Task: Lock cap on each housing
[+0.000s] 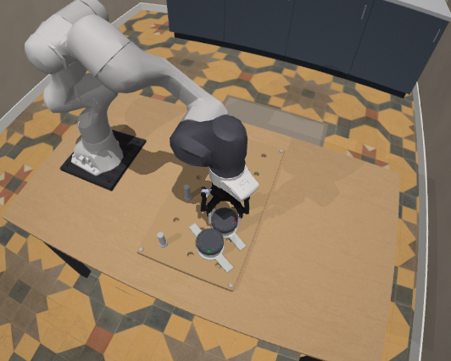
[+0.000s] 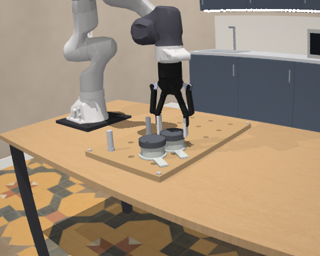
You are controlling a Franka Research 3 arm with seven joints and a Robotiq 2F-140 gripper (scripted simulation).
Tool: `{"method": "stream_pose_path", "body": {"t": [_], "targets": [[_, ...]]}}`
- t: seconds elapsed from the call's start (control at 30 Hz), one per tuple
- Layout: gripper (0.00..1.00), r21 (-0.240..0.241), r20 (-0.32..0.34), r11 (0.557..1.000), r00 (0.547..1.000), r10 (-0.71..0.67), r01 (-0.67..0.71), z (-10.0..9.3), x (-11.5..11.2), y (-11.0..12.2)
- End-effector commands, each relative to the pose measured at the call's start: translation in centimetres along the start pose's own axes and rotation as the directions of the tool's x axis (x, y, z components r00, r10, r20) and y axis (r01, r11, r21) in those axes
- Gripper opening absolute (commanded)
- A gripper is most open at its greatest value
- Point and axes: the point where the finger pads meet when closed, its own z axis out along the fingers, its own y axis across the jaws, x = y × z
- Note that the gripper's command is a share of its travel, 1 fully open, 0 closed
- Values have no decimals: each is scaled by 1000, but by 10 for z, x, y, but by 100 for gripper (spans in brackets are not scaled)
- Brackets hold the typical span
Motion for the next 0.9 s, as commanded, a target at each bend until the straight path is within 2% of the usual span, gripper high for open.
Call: {"method": "stream_pose_path", "body": {"t": [0.0, 0.87], "targets": [[10, -5, -1, 1000, 1000, -16, 16, 1, 6, 4], [10, -5, -1, 1000, 1000, -16, 16, 1, 26, 10]]}}
